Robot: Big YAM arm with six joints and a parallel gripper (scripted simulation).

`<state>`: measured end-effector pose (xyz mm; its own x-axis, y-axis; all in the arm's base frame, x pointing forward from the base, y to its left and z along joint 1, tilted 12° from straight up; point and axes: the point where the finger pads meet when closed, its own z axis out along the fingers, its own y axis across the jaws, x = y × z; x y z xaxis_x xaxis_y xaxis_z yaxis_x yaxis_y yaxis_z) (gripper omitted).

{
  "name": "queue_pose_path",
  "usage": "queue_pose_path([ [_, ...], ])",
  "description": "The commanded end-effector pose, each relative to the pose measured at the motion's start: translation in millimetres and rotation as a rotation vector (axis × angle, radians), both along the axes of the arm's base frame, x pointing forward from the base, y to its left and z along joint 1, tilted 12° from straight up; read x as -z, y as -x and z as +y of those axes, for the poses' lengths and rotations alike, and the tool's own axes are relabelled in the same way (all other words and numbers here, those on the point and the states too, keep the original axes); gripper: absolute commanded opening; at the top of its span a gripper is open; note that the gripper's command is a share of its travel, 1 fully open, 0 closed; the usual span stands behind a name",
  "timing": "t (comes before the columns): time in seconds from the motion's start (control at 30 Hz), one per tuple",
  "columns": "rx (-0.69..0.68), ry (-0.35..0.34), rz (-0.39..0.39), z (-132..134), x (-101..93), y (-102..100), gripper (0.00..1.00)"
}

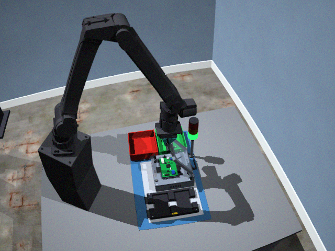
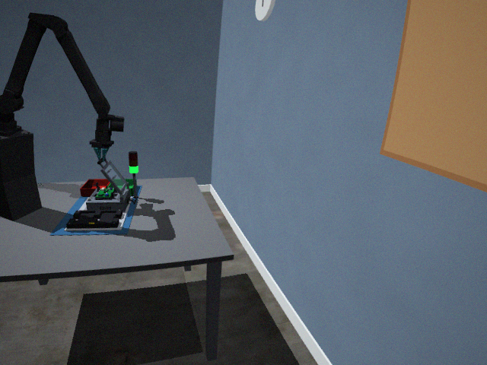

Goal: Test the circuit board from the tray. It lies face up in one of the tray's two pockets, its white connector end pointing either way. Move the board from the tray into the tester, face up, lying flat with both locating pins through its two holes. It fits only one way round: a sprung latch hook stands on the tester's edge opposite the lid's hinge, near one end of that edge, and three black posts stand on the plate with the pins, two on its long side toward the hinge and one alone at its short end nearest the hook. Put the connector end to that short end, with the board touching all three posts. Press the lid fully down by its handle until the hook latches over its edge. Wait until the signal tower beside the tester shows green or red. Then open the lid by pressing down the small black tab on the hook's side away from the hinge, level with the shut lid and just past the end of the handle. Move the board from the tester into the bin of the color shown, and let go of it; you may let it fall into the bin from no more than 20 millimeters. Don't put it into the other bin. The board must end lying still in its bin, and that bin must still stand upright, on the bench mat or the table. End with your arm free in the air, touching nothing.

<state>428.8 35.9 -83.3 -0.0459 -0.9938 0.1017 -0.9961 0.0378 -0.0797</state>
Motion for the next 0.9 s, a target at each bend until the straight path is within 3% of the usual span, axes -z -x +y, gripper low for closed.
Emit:
queue_pose_path([
  [0.0,0.002,-0.011,-0.182,-3.0,-50.1,-72.5,0.00],
  [0.87,0.002,-0.011,-0.183,-3.0,-50.6,-73.8,0.00],
])
